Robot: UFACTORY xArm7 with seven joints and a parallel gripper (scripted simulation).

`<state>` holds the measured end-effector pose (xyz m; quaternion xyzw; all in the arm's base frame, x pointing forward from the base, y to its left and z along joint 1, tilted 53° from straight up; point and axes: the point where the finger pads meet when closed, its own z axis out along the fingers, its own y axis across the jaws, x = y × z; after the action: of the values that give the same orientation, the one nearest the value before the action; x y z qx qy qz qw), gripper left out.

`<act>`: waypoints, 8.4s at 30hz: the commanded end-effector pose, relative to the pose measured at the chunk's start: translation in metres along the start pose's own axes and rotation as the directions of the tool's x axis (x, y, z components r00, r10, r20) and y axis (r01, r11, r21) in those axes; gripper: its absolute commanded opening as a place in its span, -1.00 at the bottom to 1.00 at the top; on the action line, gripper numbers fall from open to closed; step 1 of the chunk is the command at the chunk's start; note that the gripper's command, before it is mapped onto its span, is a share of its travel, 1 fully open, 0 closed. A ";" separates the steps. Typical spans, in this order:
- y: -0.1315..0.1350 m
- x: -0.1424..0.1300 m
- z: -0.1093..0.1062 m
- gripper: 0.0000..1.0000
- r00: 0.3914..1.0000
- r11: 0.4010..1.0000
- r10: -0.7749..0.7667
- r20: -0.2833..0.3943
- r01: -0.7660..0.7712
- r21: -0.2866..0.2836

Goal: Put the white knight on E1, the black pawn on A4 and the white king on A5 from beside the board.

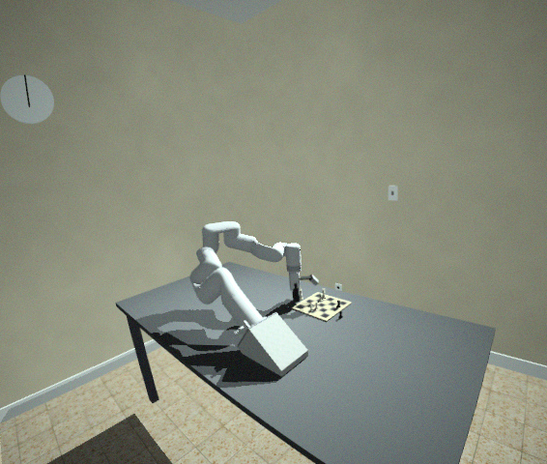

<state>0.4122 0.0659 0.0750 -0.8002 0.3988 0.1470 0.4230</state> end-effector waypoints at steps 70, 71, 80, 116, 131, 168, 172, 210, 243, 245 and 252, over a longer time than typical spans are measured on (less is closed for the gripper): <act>-0.001 0.001 -0.002 -1.00 1.000 1.000 0.000 -0.004 0.000 0.003; -0.001 0.001 -0.002 -1.00 1.000 1.000 0.000 -0.004 0.000 0.003; 0.000 0.001 -0.044 -1.00 1.000 1.000 0.000 -0.004 0.000 0.003; 0.124 0.100 -0.114 -1.00 1.000 1.000 0.009 -0.012 -0.008 0.019; 0.181 0.123 -0.108 -1.00 1.000 1.000 0.016 -0.004 -0.016 0.003; 0.181 0.124 -0.013 -1.00 1.000 1.000 0.016 -0.004 -0.016 0.003; 0.181 0.124 -0.012 -1.00 1.000 1.000 0.016 -0.004 -0.016 0.003; 0.181 0.124 -0.012 -1.00 1.000 1.000 0.016 -0.004 -0.016 0.003; 0.180 0.124 -0.012 -1.00 1.000 1.000 0.018 -0.004 -0.018 0.003; 0.180 0.124 -0.012 -1.00 1.000 1.000 0.018 -0.004 -0.018 0.003; 0.180 0.124 -0.012 -1.00 1.000 1.000 0.018 -0.004 -0.018 0.003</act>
<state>0.3525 -0.0630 -0.0898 -0.7960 0.4061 0.1507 0.4228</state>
